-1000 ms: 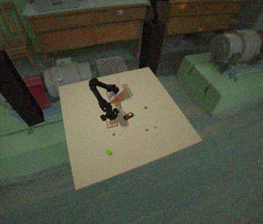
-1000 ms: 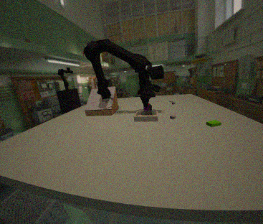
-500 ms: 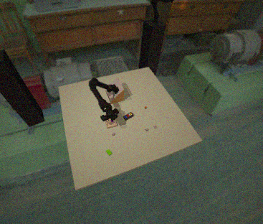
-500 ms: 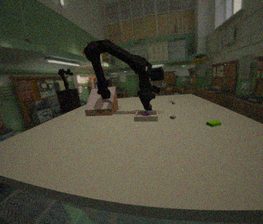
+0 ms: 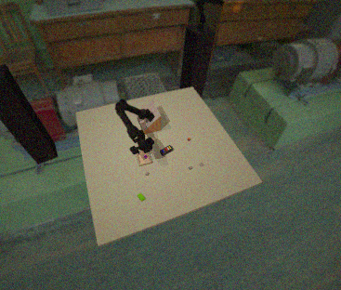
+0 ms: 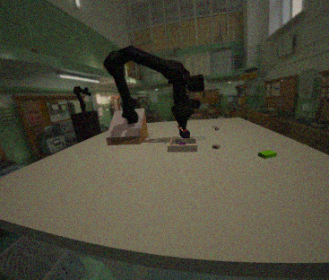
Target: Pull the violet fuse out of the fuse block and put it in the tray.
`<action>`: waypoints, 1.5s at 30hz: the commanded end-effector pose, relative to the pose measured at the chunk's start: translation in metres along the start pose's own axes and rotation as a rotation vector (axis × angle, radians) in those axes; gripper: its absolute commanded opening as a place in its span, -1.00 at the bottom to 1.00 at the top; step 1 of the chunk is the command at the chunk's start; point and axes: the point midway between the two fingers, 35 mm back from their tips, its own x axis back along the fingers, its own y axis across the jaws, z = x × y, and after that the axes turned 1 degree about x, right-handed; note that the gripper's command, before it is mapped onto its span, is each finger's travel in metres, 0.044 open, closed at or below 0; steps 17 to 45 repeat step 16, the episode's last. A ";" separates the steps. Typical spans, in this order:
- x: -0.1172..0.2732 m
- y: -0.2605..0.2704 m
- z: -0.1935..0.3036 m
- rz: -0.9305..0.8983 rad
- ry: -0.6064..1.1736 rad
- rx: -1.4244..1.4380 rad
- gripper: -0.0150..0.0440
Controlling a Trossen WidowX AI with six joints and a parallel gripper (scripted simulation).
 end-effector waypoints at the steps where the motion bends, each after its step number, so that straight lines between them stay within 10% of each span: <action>1: 0.000 0.000 0.001 0.003 0.003 -0.005 0.63; 45: 0.000 0.000 0.000 0.000 0.001 0.000 0.63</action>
